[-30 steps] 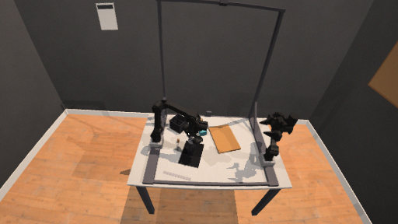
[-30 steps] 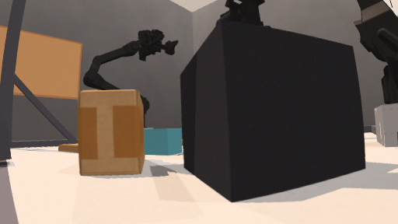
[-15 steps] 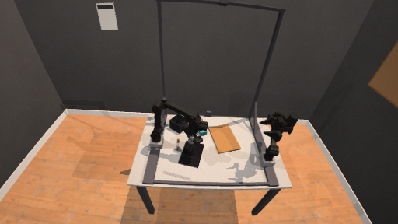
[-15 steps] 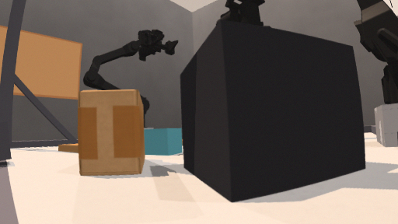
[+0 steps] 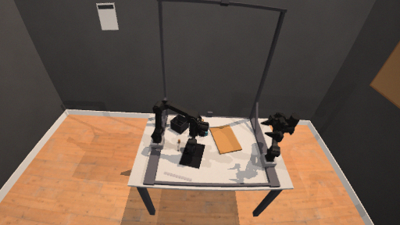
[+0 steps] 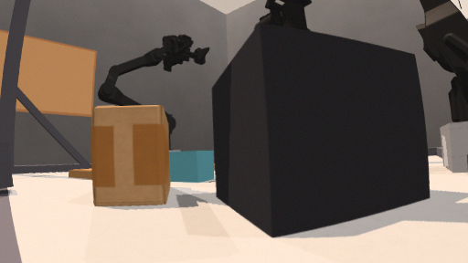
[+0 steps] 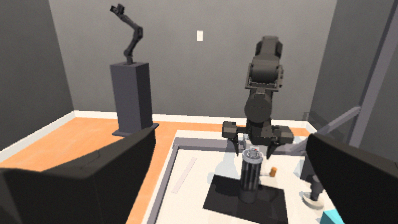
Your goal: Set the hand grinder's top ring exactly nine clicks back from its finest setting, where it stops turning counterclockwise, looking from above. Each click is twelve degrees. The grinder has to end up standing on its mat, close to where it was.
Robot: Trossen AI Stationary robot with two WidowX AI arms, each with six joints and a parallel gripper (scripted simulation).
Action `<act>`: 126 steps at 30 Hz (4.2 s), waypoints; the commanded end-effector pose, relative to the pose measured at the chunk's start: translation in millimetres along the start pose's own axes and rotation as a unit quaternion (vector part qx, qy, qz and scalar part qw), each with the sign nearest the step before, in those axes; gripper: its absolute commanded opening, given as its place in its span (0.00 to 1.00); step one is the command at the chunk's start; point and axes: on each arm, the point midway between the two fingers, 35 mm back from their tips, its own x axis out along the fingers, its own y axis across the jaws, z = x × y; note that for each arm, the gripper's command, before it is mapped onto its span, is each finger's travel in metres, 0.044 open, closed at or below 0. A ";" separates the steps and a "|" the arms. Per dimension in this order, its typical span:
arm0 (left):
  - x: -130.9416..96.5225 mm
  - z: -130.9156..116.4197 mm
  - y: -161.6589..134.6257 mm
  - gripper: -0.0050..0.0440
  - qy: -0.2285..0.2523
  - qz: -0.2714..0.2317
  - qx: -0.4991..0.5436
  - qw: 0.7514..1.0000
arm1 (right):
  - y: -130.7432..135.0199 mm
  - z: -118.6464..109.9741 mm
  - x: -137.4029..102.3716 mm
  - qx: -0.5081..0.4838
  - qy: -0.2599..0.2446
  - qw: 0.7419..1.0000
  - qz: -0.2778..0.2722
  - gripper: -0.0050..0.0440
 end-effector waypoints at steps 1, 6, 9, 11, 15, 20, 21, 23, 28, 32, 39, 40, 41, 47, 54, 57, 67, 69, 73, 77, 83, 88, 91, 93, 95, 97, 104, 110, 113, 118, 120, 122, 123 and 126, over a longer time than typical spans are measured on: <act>-0.1 3.0 -1.0 0.92 -0.001 -0.003 0.005 1.000 | 0.0 3.3 -6.7 0.111 -0.011 0.994 0.000 0.92; -0.1 3.0 -1.0 0.92 -0.001 -0.003 0.005 1.000 | 0.0 3.6 -6.5 0.237 -0.010 0.971 0.001 0.92; -0.1 3.0 -1.0 0.92 -0.001 -0.003 0.005 1.000 | 0.0 3.7 -6.8 0.312 -0.010 0.950 0.002 0.92; -0.1 3.0 -1.0 0.92 -0.001 -0.003 0.005 1.000 | 0.0 3.7 -7.0 0.336 -0.010 0.942 0.003 0.92; -0.1 3.0 -1.0 0.92 -0.001 -0.003 0.005 1.000 | 0.0 3.9 -7.0 0.414 -0.010 0.910 0.003 0.92; -0.1 3.0 -1.0 0.92 -0.001 -0.003 0.005 1.000 | 0.0 3.9 -7.4 0.415 -0.011 0.910 0.004 0.92; -0.1 3.0 -1.0 0.92 -0.001 -0.003 0.005 1.000 | 0.0 4.0 -7.4 0.415 -0.011 0.910 0.004 0.92; -0.1 3.0 -1.0 0.92 -0.001 -0.003 0.005 1.000 | 0.0 4.0 -7.4 0.415 -0.011 0.910 0.004 0.92; -0.1 3.0 -1.0 0.92 -0.001 -0.003 0.005 1.000 | 0.0 3.4 -7.3 0.415 -0.011 0.910 0.004 0.90; -0.1 3.0 -1.0 0.92 -0.001 -0.003 0.005 1.000 | 0.1 1.7 -7.0 0.413 -0.011 0.911 0.004 0.86; -0.1 3.0 -1.0 0.92 -0.001 -0.003 0.005 1.000 | 0.1 1.7 -7.0 0.413 -0.011 0.911 0.004 0.77; -0.1 3.0 -1.0 0.92 -0.001 -0.003 0.005 1.000 | 0.1 1.7 -7.0 0.413 -0.011 0.911 0.004 0.75; -0.1 3.0 -1.0 0.92 -0.001 -0.003 0.005 1.000 | 0.1 1.7 -7.0 0.413 -0.011 0.911 0.004 0.74; -0.1 3.0 -1.0 0.92 -0.001 -0.003 0.005 1.000 | 0.1 1.7 -7.0 0.413 -0.011 0.911 0.004 0.71; -0.1 3.0 -1.0 0.92 -0.001 -0.003 0.005 1.000 | 0.1 1.7 -7.0 0.413 -0.011 0.911 0.004 0.70; -0.1 3.0 -1.0 0.92 -0.001 -0.003 0.005 1.000 | 1.1 0.5 -5.5 0.412 -0.009 0.911 0.004 0.70; -0.1 3.0 -1.0 0.92 -0.001 -0.003 0.005 1.000 | 0.5 1.6 -6.6 0.413 -0.011 0.911 0.004 0.70; -0.1 3.0 -1.0 0.92 -0.001 -0.003 0.005 1.000 | 0.5 1.6 -6.6 0.413 -0.011 0.911 0.004 0.70; 0.1 3.1 -0.6 0.92 -0.001 -0.002 0.003 1.000 | 0.1 1.7 -7.0 0.396 -0.011 0.918 0.004 0.70; 0.1 3.1 -0.6 0.92 -0.001 -0.002 0.003 1.000 | 0.1 1.7 -7.0 0.348 -0.011 0.938 0.003 0.70; 0.1 3.1 -0.6 0.92 -0.001 -0.002 0.003 1.000 | 0.1 1.7 -7.0 0.298 -0.011 0.955 0.003 0.70; 0.1 3.1 -0.6 0.92 -0.001 -0.002 0.003 1.000 | 0.1 1.7 -7.0 0.235 -0.012 0.972 0.002 0.70; 0.1 3.1 -0.6 0.92 -0.001 -0.002 0.003 1.000 | 0.1 1.7 -7.0 0.196 -0.012 0.980 0.001 0.70; 0.1 3.1 -0.6 0.92 -0.001 -0.002 0.003 1.000 | 0.1 1.7 -7.0 0.171 -0.012 0.985 0.001 0.70; 0.1 3.1 -0.6 0.92 -0.001 -0.002 0.003 1.000 | 0.1 1.7 -7.0 0.145 -0.012 0.989 0.001 0.70; 0.1 3.1 -0.6 0.92 -0.001 -0.002 0.003 1.000 | 0.1 1.7 -7.0 0.145 -0.012 0.989 0.001 0.70; 0.1 3.1 -0.6 0.92 -0.001 -0.002 0.003 1.000 | 0.1 1.7 -7.0 0.053 -0.012 0.998 0.000 0.70; 0.1 3.1 -0.6 0.92 -0.001 -0.002 0.003 1.000 | 0.1 1.7 -7.0 -0.025 -0.012 1.000 -0.001 0.70; 0.1 3.1 -0.6 0.92 -0.001 -0.002 0.003 1.000 | 0.1 1.7 -7.0 -0.051 -0.012 0.999 -0.002 0.70; 0.1 3.1 -0.6 0.92 -0.001 -0.002 0.003 1.000 | 0.1 1.7 -7.0 -0.104 -0.012 0.995 -0.002 0.70; 0.1 3.1 -0.6 0.92 -0.001 -0.002 0.003 1.000 | 0.1 1.7 -7.0 -0.130 -0.012 0.991 -0.003 0.70; 0.1 3.1 -0.6 0.92 -0.001 -0.002 0.003 1.000 | 0.1 1.7 -7.0 -0.156 -0.012 0.988 -0.003 0.70; 0.1 3.1 -0.6 0.92 -0.001 -0.002 0.003 1.000 | 0.1 1.7 -7.0 -0.168 -0.011 0.986 -0.003 0.70; 0.1 3.1 -0.6 0.92 -0.001 -0.002 0.003 1.000 | 0.1 1.7 -7.0 -0.198 -0.011 0.980 -0.003 0.70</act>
